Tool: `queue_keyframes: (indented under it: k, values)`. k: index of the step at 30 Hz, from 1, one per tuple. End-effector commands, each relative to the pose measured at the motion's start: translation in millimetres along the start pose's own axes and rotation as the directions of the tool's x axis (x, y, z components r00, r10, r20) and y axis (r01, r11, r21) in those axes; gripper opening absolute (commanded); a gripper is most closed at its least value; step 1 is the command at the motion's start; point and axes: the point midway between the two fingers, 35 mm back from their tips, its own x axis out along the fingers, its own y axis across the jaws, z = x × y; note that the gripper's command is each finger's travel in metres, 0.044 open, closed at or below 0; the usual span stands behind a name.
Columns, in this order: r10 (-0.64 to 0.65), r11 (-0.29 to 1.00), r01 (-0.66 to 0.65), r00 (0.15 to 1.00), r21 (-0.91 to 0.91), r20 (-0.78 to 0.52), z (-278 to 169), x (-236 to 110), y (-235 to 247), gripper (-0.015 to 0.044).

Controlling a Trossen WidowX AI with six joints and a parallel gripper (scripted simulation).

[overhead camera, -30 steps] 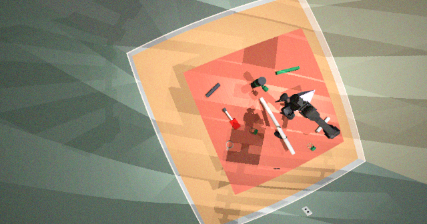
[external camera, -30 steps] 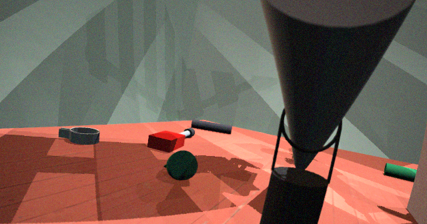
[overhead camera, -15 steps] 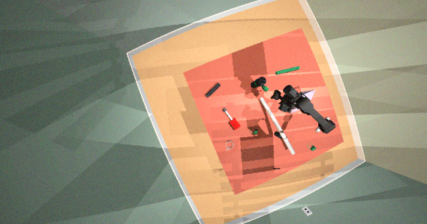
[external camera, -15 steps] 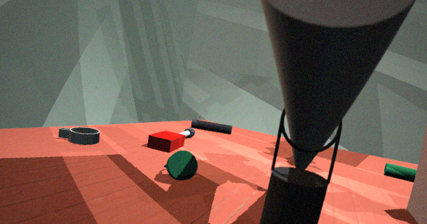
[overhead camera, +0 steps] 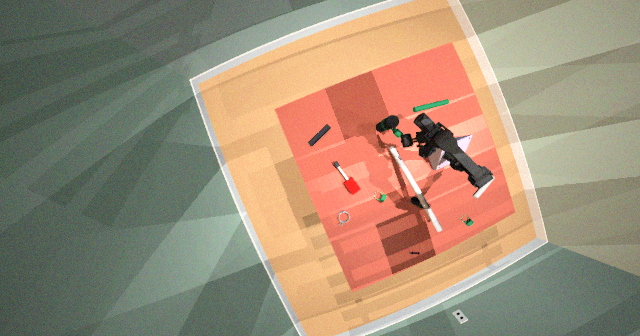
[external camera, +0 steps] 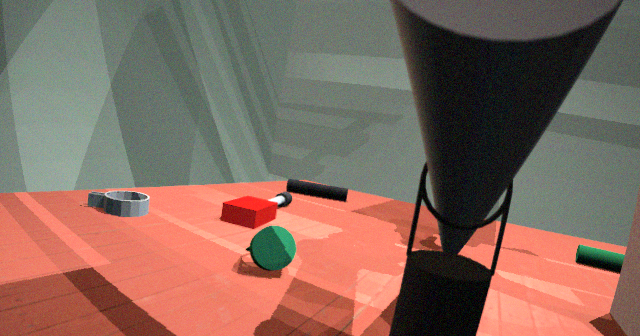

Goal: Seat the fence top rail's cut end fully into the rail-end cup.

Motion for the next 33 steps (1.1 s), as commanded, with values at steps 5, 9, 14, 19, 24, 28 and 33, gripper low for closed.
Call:
queue_keyframes:
  k: [5, 9, 14, 19, 24, 28, 33]
  values:
    - [0.135, 0.815, -0.092, 0.99, -0.572, 0.032, -42, 15, 8, 0.044]
    - [0.135, 0.815, -0.092, 0.99, -0.572, 0.032, -42, 15, 8, 0.044]
    - [0.135, 0.815, -0.092, 0.99, -0.572, 0.032, -42, 15, 8, 0.044]
    - [0.135, 0.815, -0.092, 0.99, -0.572, 0.032, -42, 15, 8, 0.044]
    - [0.144, 0.795, -0.112, 0.99, -0.596, 0.006, -43, 37, 10, 0.044]
    - [0.154, 0.768, -0.136, 0.988, -0.626, -0.027, -42, 66, 15, 0.044]
    - [0.154, 0.766, -0.138, 0.988, -0.628, -0.029, -42, 68, 15, 0.044]
